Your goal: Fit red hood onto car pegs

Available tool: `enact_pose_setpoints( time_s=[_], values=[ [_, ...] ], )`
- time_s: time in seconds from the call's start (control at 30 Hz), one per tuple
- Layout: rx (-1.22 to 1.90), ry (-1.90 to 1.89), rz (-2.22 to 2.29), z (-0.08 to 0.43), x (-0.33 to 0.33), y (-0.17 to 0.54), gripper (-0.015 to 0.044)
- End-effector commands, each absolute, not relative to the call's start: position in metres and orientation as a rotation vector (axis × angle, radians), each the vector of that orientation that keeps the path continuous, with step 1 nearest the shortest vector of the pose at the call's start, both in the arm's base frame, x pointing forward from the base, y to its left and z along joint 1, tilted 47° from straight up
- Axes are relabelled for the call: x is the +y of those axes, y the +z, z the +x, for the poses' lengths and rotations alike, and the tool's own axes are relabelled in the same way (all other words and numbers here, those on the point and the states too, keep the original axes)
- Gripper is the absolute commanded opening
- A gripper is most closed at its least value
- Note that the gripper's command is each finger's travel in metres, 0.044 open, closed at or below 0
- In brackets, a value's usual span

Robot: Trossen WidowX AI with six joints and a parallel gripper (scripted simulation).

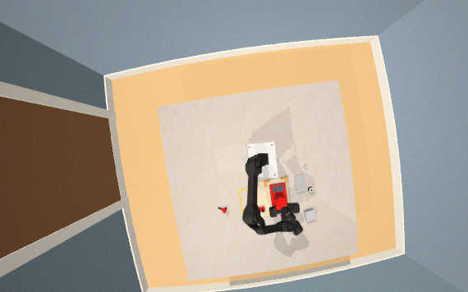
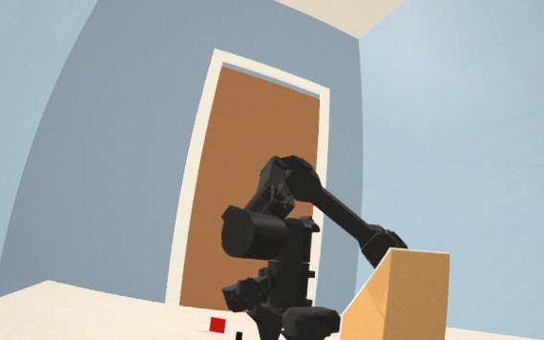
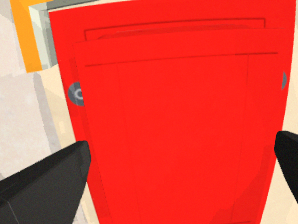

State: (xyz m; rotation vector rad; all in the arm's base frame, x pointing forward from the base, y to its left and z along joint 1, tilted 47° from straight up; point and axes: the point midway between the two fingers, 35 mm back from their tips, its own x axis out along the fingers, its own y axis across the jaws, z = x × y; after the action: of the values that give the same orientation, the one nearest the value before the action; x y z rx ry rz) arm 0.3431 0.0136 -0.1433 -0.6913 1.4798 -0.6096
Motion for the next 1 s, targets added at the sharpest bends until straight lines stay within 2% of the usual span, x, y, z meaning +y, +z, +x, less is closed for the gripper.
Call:
enact_pose_setpoints(
  time_s=[0.0,0.23,0.97],
  values=[
    [1.476,-0.606,-0.69,0.343,0.019,-0.138,0.044],
    [1.45,-0.572,-0.68,0.338,0.065,-0.094,0.044],
    [1.45,-0.572,-0.68,0.338,0.065,-0.094,0.044]
  ],
)
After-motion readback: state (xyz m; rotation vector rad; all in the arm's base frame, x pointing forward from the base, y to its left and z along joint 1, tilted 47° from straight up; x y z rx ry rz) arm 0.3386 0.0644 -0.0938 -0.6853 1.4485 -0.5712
